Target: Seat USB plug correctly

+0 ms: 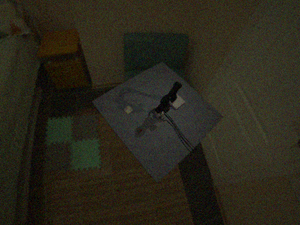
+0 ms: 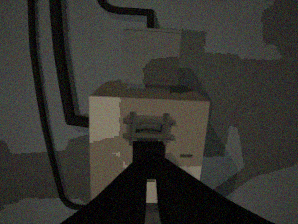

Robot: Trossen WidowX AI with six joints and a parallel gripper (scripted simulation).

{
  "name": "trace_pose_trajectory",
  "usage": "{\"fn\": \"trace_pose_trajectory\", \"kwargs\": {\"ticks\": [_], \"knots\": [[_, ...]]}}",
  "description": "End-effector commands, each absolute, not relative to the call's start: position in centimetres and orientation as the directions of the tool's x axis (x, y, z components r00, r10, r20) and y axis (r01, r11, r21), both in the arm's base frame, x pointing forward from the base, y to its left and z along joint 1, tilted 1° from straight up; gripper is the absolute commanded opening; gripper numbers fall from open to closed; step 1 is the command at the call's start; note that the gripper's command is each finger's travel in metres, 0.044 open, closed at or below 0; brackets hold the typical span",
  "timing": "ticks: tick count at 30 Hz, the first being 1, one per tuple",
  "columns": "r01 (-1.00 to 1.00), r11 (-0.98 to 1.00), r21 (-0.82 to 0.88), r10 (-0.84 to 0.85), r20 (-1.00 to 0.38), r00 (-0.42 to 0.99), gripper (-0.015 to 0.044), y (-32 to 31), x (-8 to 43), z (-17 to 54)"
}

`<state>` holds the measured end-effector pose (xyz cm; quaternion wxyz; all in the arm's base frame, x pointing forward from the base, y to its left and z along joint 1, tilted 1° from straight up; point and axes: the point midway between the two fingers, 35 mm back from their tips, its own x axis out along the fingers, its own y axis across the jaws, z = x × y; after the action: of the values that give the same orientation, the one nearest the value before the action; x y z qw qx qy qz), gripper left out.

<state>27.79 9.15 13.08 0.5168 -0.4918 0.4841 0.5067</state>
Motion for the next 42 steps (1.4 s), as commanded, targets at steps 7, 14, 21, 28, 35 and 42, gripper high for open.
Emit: {"fn": "trace_pose_trajectory", "kwargs": {"ticks": [7, 14, 21, 28, 35, 42], "knots": [[-1.000, 0.012, -0.017, 0.054, -0.998, 0.018, 0.0000, 9.28, 27.85, 12.92], [-1.000, 0.017, -0.017, 0.056, -0.998, 0.018, 0.0000, 9.32, 27.88, 12.84], [-1.000, 0.021, -0.017, 0.058, -0.998, 0.018, 0.0000, 9.36, 27.92, 12.76], [-1.000, 0.025, -0.017, 0.059, -0.998, 0.018, 0.0000, 9.40, 27.95, 12.68], [-0.999, 0.029, -0.017, 0.061, -0.998, 0.019, 0.0000, 9.44, 27.98, 12.60], [-0.999, 0.030, -0.017, 0.061, -0.998, 0.019, 0.0000, 9.44, 27.98, 12.51]]}}
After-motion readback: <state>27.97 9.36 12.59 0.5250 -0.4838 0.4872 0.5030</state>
